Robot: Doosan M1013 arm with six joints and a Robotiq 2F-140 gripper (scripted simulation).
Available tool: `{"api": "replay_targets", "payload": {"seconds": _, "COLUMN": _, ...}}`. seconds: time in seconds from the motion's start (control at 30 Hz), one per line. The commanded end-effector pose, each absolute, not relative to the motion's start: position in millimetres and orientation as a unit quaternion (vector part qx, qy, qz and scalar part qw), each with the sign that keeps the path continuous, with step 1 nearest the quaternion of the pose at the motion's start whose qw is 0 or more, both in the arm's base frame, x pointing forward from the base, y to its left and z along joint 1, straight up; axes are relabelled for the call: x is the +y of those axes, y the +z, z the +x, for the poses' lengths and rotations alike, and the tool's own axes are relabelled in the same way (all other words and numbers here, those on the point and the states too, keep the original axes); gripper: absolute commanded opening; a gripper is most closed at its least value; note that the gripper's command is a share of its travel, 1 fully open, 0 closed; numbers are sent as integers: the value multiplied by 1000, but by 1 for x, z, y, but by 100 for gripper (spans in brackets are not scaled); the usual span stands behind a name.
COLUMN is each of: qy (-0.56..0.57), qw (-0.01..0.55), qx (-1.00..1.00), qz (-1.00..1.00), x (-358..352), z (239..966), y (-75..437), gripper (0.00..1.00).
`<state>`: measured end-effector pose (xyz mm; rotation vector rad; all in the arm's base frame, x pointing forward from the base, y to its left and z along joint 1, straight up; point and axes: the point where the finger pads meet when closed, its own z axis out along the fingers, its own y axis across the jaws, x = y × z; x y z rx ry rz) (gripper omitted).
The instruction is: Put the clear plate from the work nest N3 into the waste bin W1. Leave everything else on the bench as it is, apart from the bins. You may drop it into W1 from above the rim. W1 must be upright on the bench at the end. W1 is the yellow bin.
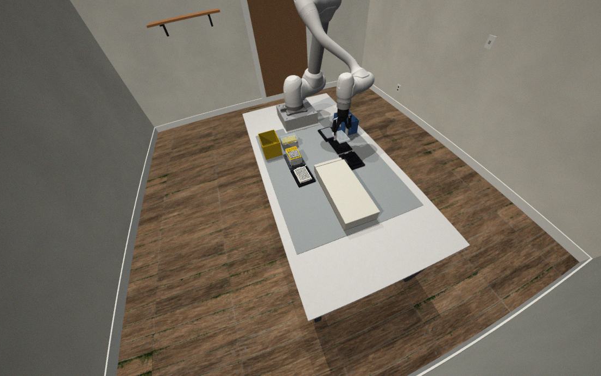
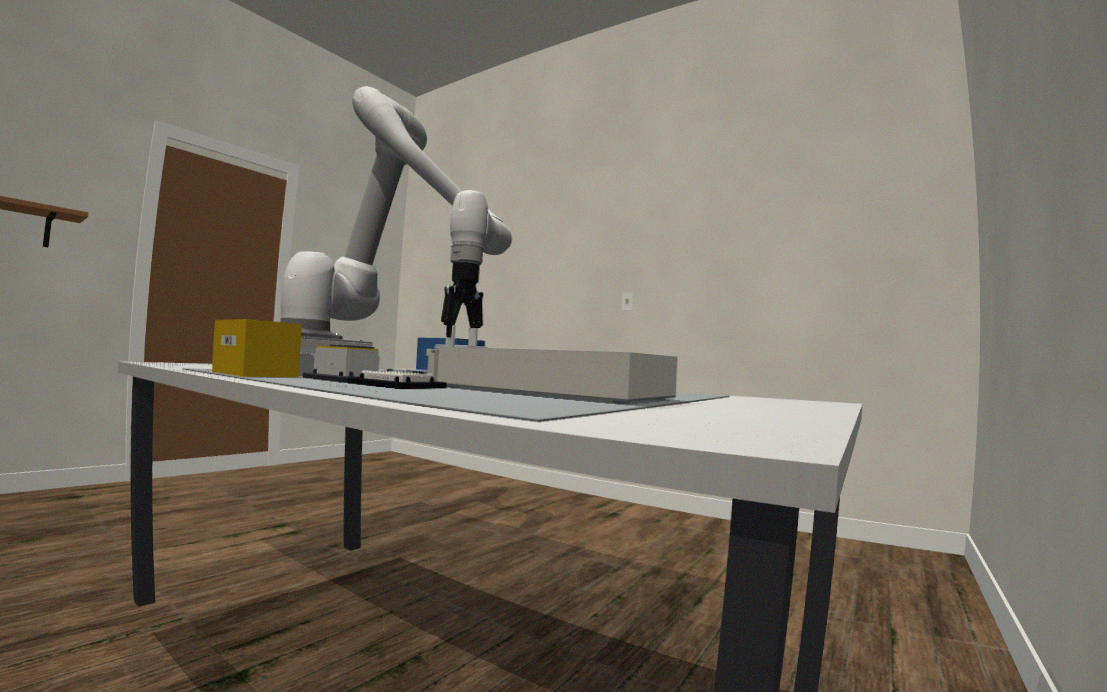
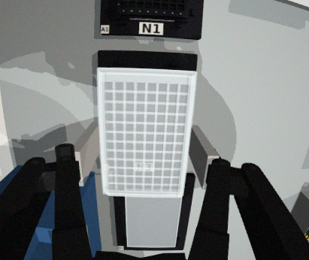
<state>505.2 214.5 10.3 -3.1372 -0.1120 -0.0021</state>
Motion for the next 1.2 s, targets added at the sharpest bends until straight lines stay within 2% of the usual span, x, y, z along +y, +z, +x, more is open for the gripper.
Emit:
{"api": "replay_targets", "payload": {"seconds": 0.0, "qy": -1, "qw": 1, "qx": -36, "qz": -999, "x": 215, "z": 505, "y": 14, "gripper": 10}}
{"api": "replay_targets", "payload": {"seconds": 1.17, "qy": -1, "qw": 1, "qx": -36, "qz": -999, "x": 214, "z": 505, "y": 55, "gripper": 10}}
